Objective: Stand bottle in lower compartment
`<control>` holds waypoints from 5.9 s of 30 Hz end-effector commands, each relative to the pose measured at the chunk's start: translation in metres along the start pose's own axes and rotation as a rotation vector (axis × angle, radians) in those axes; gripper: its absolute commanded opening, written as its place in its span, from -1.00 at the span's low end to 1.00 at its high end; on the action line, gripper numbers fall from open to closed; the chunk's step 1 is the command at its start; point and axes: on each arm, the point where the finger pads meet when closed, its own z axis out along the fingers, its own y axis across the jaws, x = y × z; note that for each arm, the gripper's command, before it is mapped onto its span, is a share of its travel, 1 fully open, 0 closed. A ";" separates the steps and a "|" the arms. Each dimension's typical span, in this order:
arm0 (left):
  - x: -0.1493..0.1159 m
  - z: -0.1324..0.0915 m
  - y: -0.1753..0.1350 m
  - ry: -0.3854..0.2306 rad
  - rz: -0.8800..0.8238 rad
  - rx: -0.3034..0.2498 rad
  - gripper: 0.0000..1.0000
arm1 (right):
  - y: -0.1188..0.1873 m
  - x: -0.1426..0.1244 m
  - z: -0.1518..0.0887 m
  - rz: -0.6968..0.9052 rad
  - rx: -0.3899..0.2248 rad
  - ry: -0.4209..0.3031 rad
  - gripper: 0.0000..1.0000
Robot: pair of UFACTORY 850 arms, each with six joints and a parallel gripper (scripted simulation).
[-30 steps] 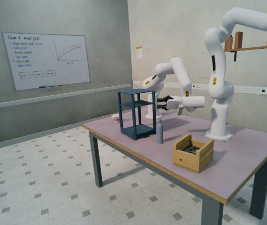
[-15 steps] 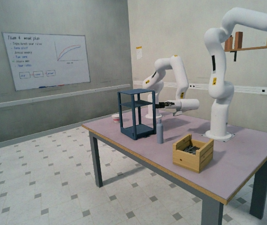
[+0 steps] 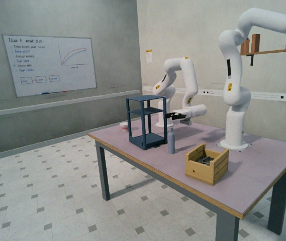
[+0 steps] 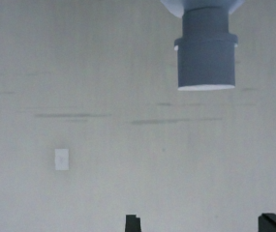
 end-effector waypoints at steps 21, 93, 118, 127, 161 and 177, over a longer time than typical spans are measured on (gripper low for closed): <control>0.000 -0.001 0.000 0.002 0.000 0.000 1.00 | 0.000 0.067 0.000 -0.008 -0.009 0.007 0.37; 0.000 -0.001 0.000 0.002 0.000 0.000 1.00 | 0.000 0.162 0.000 -0.008 -0.009 0.007 0.37; 0.000 -0.001 0.000 0.002 0.000 0.000 1.00 | 0.000 0.162 0.000 -0.008 -0.009 0.007 -1.00; 0.000 -0.001 0.000 0.002 0.000 0.000 1.00 | 0.000 0.162 0.000 -0.008 -0.009 0.007 -1.00; 0.000 -0.001 0.000 0.002 0.000 0.000 1.00 | 0.000 0.115 0.000 -0.008 -0.009 0.007 -1.00; 0.000 -0.001 0.000 0.002 0.000 0.000 1.00 | 0.000 0.106 0.000 -0.008 -0.009 0.007 -1.00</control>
